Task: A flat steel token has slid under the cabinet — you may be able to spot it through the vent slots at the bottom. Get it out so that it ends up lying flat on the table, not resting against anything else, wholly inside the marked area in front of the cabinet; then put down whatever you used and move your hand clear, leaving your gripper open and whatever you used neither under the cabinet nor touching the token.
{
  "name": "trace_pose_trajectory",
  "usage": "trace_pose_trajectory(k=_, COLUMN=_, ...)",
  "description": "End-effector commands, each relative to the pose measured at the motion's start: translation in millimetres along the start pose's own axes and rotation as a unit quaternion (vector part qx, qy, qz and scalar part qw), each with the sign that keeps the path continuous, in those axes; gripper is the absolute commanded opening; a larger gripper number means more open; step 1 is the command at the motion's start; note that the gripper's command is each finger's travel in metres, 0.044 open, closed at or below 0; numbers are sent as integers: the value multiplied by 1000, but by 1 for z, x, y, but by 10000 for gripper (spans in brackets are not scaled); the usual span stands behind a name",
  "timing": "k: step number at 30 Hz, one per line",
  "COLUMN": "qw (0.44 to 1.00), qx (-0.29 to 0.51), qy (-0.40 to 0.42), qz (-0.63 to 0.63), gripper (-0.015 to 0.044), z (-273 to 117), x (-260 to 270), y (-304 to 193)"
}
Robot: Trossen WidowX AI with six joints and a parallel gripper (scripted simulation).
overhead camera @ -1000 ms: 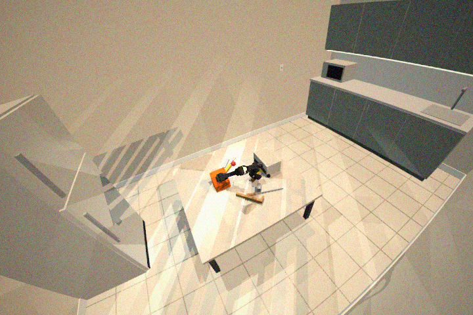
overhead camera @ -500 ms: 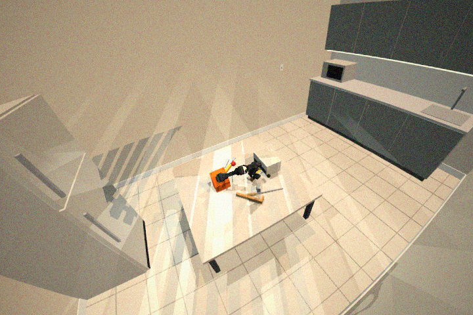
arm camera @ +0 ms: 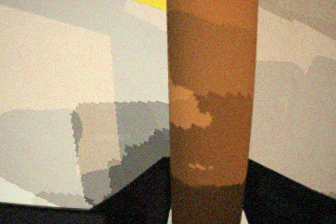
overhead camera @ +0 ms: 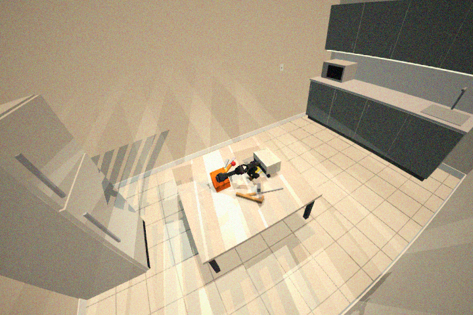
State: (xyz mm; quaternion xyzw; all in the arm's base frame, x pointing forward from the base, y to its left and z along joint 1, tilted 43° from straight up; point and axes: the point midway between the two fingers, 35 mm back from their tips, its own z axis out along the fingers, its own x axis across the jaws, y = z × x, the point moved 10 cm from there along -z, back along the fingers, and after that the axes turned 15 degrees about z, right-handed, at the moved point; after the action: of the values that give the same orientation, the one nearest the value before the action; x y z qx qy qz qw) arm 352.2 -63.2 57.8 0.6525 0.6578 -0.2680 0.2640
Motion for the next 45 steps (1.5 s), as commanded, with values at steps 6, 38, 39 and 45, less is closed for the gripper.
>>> trace_pose_trajectory(k=6, qw=1000, qx=1, qy=6, qz=-1, gripper=0, z=1, x=12, y=-4)
trace_pose_trajectory(k=38, qw=1000, qx=1, qy=6, qz=-2, gripper=0, z=1, x=7, y=-25)
trace_pose_trajectory(k=39, qw=1000, qx=1, qy=6, qz=-2, gripper=0, z=1, x=7, y=-26)
trace_pose_trajectory(k=45, qw=1000, qx=2, qy=6, qz=-2, gripper=0, z=1, x=5, y=-32)
